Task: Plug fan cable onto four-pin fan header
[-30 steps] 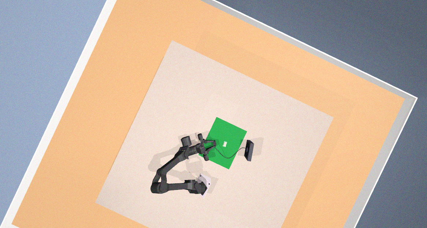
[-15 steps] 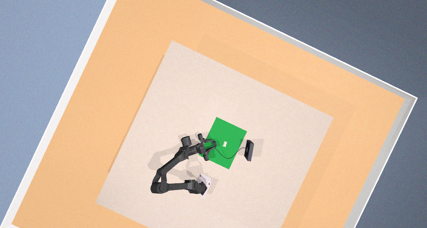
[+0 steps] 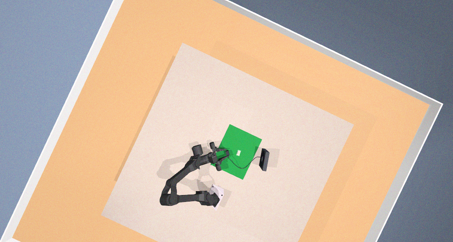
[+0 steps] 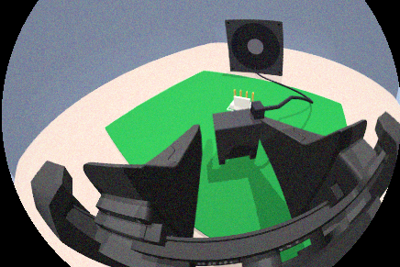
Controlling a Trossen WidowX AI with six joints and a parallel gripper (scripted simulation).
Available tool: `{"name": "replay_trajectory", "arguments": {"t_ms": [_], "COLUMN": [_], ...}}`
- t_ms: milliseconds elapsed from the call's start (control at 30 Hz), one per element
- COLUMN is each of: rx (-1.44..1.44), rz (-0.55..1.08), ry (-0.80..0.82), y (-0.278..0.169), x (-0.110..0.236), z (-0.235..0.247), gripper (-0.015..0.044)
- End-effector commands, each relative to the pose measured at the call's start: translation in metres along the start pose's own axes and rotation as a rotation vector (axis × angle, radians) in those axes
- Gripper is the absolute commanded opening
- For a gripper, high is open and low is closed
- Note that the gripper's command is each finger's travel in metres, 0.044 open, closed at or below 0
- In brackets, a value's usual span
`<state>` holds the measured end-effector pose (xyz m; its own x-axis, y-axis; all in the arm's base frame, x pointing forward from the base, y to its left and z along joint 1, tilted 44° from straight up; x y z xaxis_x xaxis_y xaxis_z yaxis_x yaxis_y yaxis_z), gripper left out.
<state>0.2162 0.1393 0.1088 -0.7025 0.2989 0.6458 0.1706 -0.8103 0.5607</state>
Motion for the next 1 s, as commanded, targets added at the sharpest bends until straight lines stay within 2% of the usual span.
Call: {"name": "replay_trajectory", "arguments": {"t_ms": [0,967], "rx": [-0.007,-0.01], "rz": [0.001,0.003], "ry": [0.004,0.004], "y": [0.002,0.036], "x": [0.008,0.089], "z": [0.003,0.006], "gripper": [0.0205,0.0205]}}
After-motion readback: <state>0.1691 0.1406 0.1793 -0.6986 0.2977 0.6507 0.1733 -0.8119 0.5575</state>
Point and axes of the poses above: the point midway between the two fingers, 35 mm back from their tips, its own x axis back along the fingers, its own z axis across the jaws, y = z × x, the point moved 9 cm from there along x, back along the fingers, and after that the axes turned 6 degrees about -x, right-handed, at the moved point
